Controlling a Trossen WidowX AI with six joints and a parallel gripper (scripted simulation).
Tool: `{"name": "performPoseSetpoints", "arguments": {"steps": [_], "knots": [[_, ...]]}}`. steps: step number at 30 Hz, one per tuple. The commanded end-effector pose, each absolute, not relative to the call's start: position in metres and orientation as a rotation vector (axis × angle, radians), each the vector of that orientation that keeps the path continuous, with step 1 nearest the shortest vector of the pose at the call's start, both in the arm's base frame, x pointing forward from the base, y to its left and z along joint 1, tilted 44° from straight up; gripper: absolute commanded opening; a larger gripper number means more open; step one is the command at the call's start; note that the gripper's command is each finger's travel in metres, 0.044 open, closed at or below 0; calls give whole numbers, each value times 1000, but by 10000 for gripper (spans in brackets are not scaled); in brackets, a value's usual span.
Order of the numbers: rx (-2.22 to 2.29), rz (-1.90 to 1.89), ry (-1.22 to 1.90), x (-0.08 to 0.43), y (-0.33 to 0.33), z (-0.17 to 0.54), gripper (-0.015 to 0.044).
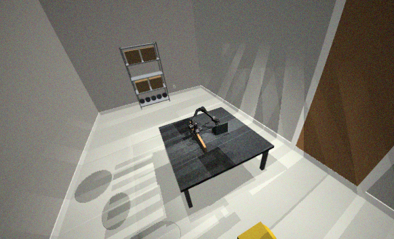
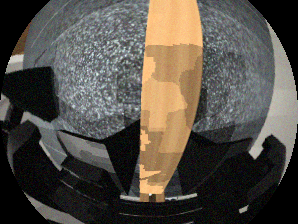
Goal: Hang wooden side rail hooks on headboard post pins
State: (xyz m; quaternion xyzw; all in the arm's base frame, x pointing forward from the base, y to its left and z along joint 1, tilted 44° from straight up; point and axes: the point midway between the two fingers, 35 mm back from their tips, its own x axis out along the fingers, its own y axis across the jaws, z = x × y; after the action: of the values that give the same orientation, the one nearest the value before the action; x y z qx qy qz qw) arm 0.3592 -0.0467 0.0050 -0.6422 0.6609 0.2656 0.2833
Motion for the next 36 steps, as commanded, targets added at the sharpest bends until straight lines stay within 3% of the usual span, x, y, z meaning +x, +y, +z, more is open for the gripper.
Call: {"name": "performPoseSetpoints", "arguments": {"steps": [1,36], "knots": [[-1721,700,1755,364,-45,8,0],[-1721,700,1755,368,-48,11,0]]}}
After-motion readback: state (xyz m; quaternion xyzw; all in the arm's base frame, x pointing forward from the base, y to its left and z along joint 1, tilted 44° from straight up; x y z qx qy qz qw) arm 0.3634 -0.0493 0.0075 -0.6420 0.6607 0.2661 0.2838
